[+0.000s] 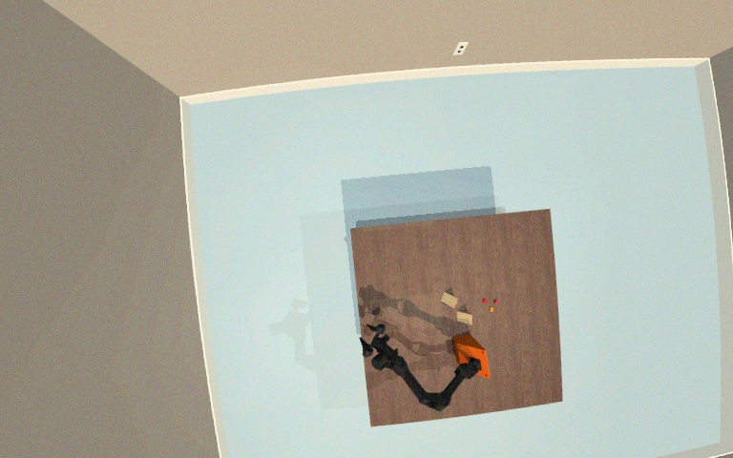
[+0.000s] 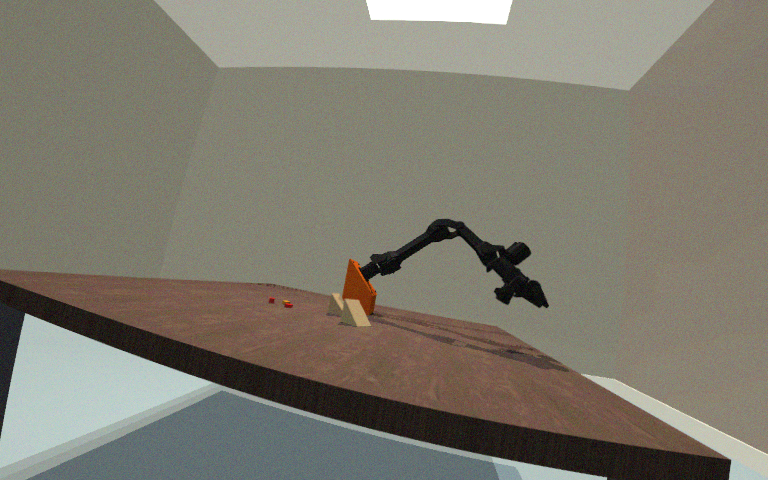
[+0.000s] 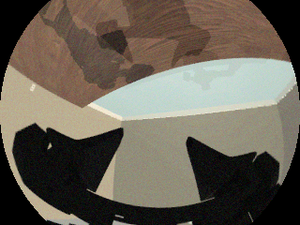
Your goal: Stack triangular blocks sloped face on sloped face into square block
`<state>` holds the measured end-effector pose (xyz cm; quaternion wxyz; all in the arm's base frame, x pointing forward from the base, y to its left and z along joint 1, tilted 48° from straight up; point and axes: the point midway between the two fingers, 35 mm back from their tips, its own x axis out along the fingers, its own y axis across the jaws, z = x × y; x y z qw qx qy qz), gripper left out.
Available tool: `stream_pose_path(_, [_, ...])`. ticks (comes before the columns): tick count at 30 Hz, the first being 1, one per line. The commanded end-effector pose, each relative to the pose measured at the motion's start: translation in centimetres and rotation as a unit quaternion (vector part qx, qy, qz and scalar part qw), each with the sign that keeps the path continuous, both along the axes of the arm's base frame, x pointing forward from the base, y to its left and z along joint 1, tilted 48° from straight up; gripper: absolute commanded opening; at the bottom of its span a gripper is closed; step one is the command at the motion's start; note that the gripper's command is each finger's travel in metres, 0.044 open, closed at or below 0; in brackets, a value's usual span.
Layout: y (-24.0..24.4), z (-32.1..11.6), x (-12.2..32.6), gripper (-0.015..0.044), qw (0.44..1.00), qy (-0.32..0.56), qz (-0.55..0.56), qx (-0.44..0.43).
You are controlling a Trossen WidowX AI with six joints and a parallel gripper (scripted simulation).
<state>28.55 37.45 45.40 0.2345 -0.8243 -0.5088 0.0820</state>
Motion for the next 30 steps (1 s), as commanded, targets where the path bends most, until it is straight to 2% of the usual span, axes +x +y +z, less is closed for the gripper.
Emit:
stream_pose_path(1, [0.0, -0.1, 0.1, 0.0426, 1.0, 0.002, 0.0, -0.001])
stream_pose_path(6, [-0.5, -4.1, 2.8, 0.044, 0.998, 0.062, -0.003, -0.03])
stream_pose_path(12, [-3.1, -12.5, 7.7, 0.044, 0.976, 0.202, -0.018, -0.073])
stream_pose_path(17, [-7.2, -19.8, 11.0, 0.044, 0.935, 0.343, -0.041, -0.086])
stream_pose_path(23, [-13.6, -28.2, 13.0, 0.044, 0.846, 0.524, -0.075, -0.064])
stream_pose_path(30, [-21.9, -36.4, 12.2, 0.044, 0.68, 0.725, -0.112, 0.022])
